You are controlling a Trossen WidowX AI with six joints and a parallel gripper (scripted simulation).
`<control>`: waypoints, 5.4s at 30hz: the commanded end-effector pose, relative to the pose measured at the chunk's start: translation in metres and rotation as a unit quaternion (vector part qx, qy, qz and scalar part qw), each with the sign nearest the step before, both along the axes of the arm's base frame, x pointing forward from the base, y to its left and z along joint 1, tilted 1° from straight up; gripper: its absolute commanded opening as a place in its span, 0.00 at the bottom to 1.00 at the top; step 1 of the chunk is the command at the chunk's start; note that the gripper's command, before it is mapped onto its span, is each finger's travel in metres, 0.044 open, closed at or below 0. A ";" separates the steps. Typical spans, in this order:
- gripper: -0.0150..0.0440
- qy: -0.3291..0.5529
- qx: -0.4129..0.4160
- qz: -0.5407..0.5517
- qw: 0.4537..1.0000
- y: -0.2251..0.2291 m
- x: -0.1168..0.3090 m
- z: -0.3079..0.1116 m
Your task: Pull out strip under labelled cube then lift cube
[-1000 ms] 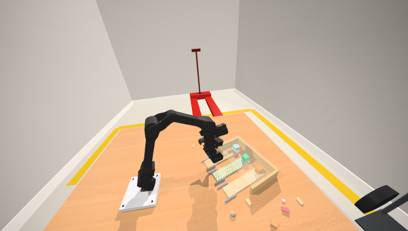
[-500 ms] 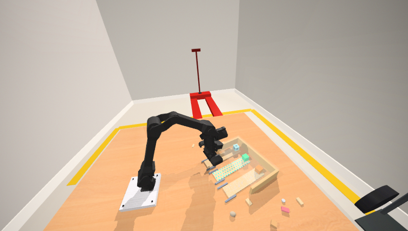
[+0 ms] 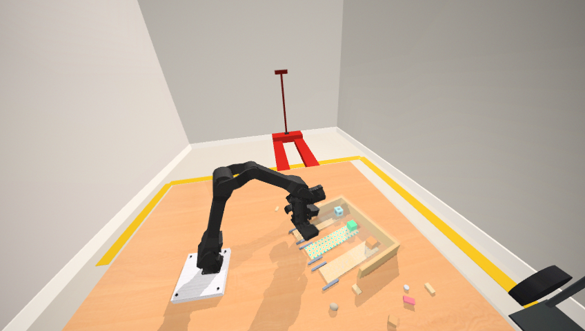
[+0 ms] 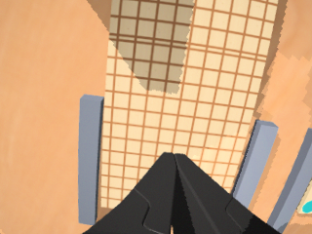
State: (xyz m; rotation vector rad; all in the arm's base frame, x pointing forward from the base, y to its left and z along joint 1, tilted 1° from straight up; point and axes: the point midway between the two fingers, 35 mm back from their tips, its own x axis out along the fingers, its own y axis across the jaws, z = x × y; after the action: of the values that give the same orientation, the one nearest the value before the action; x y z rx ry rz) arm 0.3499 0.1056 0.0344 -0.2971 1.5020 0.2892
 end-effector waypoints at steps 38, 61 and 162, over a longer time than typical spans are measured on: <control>0.25 0.001 -0.001 -0.001 1.000 0.000 0.000 -0.004; 0.25 0.001 -0.001 -0.001 1.000 -0.005 -0.013 -0.006; 0.25 0.007 -0.003 -0.001 1.000 -0.056 -0.156 -0.016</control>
State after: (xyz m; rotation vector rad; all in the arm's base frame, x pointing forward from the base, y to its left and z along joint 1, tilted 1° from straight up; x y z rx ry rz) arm 0.2068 0.0532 0.0238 -0.2928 1.4881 0.2838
